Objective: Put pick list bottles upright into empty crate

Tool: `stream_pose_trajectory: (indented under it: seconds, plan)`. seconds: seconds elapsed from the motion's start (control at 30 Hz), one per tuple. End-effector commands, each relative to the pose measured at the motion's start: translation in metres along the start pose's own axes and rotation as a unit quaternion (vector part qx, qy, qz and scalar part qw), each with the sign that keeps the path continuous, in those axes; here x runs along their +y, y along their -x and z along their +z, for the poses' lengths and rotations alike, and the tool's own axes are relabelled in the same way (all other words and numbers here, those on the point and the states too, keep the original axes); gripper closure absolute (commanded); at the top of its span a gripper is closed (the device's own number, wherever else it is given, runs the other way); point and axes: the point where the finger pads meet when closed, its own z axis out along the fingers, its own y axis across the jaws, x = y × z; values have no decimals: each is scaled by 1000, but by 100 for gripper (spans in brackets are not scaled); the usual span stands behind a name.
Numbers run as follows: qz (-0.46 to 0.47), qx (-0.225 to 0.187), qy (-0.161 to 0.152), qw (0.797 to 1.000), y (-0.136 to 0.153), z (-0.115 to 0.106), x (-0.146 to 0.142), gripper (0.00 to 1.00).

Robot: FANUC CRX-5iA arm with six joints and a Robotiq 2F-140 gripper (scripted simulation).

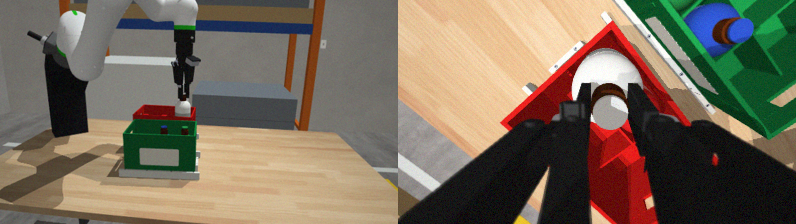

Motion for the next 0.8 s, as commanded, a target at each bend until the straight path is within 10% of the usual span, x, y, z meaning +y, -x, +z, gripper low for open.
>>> stream_pose_trajectory:
  seconds: [0.0,0.77]
  plan:
    - [0,0,-1,1000,0,2,-1,90]
    - [0,0,-1,1000,0,23,-1,90]
